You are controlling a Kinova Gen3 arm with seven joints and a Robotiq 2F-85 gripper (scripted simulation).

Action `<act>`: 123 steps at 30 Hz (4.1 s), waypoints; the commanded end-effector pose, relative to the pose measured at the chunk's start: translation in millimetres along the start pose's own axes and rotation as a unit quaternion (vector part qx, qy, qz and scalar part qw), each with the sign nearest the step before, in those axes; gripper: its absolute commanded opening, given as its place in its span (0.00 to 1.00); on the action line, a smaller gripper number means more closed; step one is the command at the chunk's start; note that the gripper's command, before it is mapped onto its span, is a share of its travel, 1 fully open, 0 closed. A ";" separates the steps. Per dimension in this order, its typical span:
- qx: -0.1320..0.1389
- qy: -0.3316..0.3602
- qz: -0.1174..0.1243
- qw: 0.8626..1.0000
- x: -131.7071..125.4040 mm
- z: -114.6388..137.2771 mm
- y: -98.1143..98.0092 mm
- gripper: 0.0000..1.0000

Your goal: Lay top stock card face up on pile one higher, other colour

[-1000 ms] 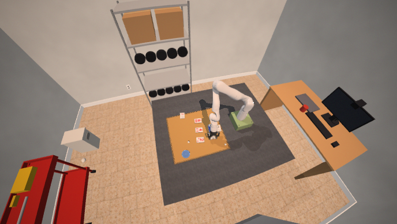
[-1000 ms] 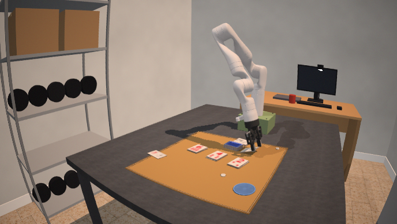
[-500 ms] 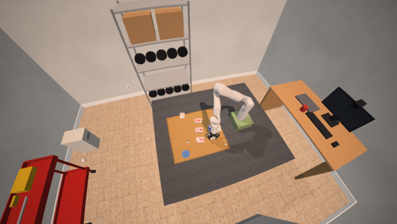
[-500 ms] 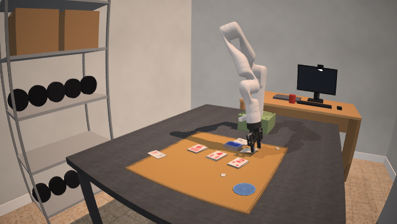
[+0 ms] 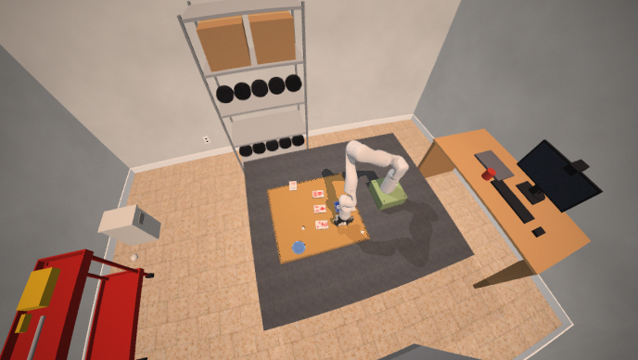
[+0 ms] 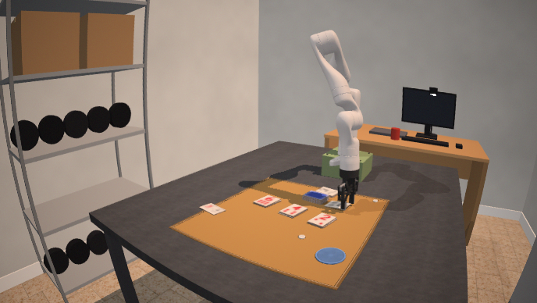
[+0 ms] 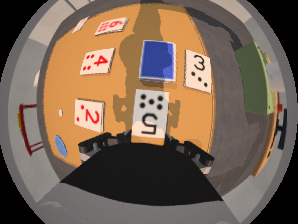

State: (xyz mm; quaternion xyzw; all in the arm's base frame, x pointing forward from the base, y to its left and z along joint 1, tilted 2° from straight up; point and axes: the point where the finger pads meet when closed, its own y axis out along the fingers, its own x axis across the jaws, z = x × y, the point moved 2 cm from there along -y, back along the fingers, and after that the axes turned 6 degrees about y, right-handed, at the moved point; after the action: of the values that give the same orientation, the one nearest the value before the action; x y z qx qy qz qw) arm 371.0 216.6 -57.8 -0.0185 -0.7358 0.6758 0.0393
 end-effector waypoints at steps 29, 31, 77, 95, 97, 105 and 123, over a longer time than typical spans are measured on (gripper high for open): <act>0.040 -0.009 0.005 0.999 3.2 -10.1 8.1 0.71; 0.040 -0.009 0.005 0.999 3.2 -10.1 8.1 0.71; 0.040 -0.009 0.005 0.999 3.2 -10.1 8.1 0.85; 0.040 -0.009 0.005 0.999 3.2 -10.1 8.1 0.85; 0.040 -0.009 0.005 0.999 3.2 -10.1 8.1 0.85; 0.040 -0.009 0.005 0.999 3.2 -10.1 8.1 0.85; 0.040 -0.009 0.005 0.999 3.3 -11.1 -8.6 0.85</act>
State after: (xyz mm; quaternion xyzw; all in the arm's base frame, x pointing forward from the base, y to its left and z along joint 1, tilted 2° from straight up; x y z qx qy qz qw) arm 364.5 227.3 -56.7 -0.0103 -0.7065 0.7069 0.0321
